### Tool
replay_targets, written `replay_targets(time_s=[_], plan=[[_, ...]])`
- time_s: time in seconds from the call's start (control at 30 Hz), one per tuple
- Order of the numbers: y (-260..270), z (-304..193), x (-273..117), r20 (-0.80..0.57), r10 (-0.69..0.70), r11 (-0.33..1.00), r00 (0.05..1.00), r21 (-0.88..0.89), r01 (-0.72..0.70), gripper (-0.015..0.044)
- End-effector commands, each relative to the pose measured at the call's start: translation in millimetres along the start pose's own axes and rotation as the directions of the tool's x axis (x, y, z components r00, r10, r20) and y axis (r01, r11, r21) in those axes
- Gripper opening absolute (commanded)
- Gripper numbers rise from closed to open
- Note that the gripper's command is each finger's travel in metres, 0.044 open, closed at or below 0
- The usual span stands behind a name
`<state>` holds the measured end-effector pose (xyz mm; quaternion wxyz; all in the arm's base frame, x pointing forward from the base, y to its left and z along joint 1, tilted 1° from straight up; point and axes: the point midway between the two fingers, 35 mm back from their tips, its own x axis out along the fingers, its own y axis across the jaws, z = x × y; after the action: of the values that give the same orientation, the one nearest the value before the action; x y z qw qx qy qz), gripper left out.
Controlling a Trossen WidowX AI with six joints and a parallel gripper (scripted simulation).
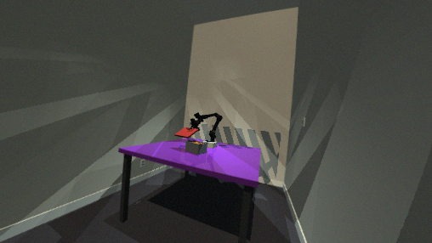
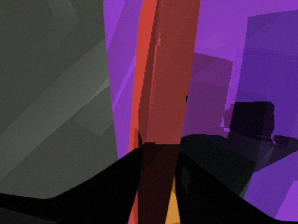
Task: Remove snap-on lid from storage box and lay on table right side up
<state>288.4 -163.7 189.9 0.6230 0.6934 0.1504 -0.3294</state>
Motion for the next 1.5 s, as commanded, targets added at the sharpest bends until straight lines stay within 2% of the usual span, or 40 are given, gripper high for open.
replay_targets(time_s=[0.0,1.47], plan=[[5,8,-1,-0.001,0.012,1.000,1.000,-0.006,-0.012,0.0000],[1,96,-7,0.004,0.011,1.000,1.000,-0.013,-0.011,0.0000]])
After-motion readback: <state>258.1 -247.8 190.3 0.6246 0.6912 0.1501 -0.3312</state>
